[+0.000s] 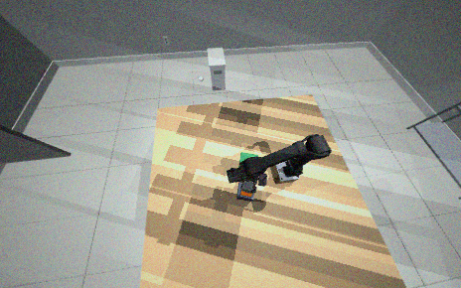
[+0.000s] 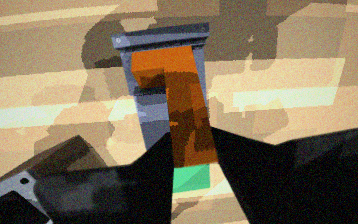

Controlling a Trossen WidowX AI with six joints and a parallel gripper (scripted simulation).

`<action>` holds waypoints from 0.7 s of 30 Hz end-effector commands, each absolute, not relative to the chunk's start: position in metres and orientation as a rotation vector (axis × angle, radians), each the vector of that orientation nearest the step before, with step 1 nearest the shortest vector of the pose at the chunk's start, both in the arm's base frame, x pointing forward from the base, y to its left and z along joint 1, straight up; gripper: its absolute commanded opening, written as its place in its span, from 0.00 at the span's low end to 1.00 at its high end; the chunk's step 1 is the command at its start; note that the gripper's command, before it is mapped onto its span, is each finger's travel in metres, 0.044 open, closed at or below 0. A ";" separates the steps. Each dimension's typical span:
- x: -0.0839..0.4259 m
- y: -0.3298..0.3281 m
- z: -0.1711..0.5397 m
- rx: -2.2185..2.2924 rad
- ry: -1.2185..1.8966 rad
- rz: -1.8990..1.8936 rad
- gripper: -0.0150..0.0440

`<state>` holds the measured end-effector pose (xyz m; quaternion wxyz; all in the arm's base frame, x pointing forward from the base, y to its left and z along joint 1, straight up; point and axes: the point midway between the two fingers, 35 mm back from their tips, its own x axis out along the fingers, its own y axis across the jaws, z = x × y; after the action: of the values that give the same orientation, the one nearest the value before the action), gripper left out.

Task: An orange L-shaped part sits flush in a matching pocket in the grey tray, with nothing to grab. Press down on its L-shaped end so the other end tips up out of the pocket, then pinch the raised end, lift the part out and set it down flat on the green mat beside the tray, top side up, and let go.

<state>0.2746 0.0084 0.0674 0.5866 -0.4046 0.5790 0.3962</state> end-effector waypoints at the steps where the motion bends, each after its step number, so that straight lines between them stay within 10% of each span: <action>1: 0.276 0.009 0.077 -0.946 1.336 0.922 0.25; 21: 0.275 0.009 0.099 -0.946 1.336 0.922 0.25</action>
<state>0.2746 0.0084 0.0957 0.5883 -0.4056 0.5773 0.3951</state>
